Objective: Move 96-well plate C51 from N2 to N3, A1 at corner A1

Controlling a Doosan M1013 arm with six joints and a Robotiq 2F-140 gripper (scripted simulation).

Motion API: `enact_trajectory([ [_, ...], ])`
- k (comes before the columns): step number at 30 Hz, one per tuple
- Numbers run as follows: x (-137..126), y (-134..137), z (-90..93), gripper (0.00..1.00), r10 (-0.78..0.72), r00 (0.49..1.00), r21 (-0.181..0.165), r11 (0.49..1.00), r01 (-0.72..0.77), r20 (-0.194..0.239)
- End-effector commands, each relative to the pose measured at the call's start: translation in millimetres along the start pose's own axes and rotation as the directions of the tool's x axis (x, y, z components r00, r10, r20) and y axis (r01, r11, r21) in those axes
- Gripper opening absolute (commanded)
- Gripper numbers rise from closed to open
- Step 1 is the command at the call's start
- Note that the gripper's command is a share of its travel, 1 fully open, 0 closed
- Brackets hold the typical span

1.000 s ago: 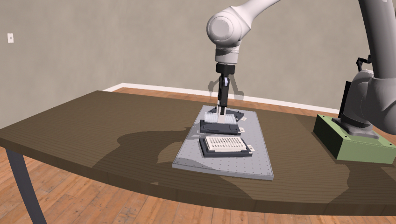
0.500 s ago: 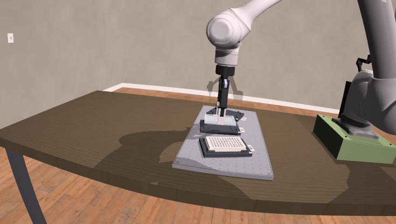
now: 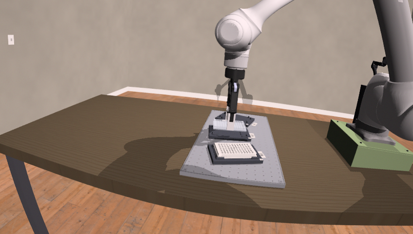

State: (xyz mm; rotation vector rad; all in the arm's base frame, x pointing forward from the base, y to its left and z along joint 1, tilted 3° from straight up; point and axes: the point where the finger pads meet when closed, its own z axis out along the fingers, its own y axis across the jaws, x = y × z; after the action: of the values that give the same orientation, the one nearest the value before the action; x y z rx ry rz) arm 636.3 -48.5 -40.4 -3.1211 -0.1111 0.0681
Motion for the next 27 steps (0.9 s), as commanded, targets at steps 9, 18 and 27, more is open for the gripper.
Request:
enact_trajectory([
  [9, -0.7, -4.1, 2.1, 0.0, 0.0, 1.0, 0.002, 1.0, 0.0, 0.002],
  [18, -0.8, -4.1, 2.4, 0.0, 0.0, 1.0, 0.002, 1.0, 0.0, 0.002],
  [27, -1.6, -4.3, 4.4, 0.0, 0.0, 1.0, 0.002, 1.0, 0.0, 0.002],
])
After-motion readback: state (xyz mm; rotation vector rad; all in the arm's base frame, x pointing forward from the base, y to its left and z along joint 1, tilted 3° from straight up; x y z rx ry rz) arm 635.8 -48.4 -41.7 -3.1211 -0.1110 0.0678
